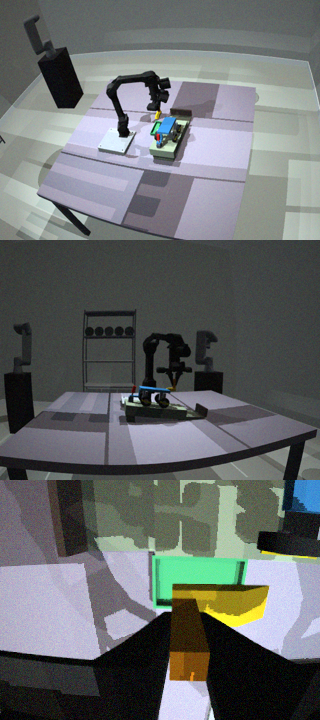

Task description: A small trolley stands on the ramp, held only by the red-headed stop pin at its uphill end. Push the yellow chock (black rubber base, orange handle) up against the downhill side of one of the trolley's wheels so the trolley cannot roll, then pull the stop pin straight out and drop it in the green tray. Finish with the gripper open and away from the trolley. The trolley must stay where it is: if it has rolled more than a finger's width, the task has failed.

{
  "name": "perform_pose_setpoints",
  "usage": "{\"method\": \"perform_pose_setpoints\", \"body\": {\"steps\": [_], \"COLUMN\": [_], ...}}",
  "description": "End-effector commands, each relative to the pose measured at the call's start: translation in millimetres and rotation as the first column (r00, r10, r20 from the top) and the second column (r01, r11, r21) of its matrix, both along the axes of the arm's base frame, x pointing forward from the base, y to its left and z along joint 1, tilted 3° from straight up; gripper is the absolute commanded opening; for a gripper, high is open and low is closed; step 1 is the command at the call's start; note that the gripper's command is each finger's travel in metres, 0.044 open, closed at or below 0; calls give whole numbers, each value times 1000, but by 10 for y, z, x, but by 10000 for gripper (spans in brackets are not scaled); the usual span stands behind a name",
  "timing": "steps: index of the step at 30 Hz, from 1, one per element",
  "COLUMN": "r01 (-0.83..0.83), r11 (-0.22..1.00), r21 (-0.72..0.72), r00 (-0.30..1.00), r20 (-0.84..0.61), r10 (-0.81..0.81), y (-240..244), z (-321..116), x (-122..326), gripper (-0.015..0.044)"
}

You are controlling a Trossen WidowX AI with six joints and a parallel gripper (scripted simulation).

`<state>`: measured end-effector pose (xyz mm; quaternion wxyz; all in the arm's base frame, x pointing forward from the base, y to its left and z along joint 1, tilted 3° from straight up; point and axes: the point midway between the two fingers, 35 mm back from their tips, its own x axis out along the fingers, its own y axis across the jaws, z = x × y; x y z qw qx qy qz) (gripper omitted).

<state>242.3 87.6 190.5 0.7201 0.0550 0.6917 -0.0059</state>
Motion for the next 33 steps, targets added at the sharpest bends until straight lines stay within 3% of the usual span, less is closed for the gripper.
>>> {"method": "perform_pose_setpoints", "body": {"steps": [1,10,33], "r01": [5,9,10], "r11": [1000,993,993], "r21": [-3,-121,-121], "r00": [1000,1000,1000], "r20": [8,-2,1], "r10": [-5,-10,-10], "y": [163,236,241], "z": [21,24,-64], "x": [80,96,392], "gripper": [0,0,0]}}
